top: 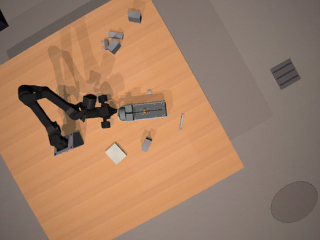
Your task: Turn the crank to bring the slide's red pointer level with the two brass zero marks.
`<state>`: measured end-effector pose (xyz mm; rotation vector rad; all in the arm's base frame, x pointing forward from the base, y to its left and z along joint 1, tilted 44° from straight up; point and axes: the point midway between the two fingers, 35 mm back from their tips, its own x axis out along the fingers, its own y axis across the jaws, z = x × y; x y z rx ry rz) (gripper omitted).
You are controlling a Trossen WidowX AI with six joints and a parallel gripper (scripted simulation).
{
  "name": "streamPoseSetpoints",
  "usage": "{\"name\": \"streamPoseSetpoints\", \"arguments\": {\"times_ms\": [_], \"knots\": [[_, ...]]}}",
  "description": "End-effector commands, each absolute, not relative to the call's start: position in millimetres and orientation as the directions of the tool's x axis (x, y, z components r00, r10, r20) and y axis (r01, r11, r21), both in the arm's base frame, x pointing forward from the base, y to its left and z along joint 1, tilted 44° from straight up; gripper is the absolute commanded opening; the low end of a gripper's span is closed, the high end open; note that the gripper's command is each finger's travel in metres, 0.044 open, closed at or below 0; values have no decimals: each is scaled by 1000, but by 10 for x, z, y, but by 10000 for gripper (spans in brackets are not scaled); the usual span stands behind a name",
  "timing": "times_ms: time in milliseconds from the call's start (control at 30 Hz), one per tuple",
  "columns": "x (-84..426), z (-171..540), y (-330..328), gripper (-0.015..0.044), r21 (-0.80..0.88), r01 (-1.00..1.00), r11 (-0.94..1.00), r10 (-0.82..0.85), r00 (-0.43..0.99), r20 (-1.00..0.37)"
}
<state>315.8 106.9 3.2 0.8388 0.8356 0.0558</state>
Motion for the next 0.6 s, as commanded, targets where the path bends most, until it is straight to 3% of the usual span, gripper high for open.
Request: {"name": "streamPoseSetpoints", "arguments": {"times_ms": [0,567], "knots": [[3142,-56,1077,0,674,272,687,355,684,-638],[3082,-236,966,0,673,273,687,354,683,-638]]}}
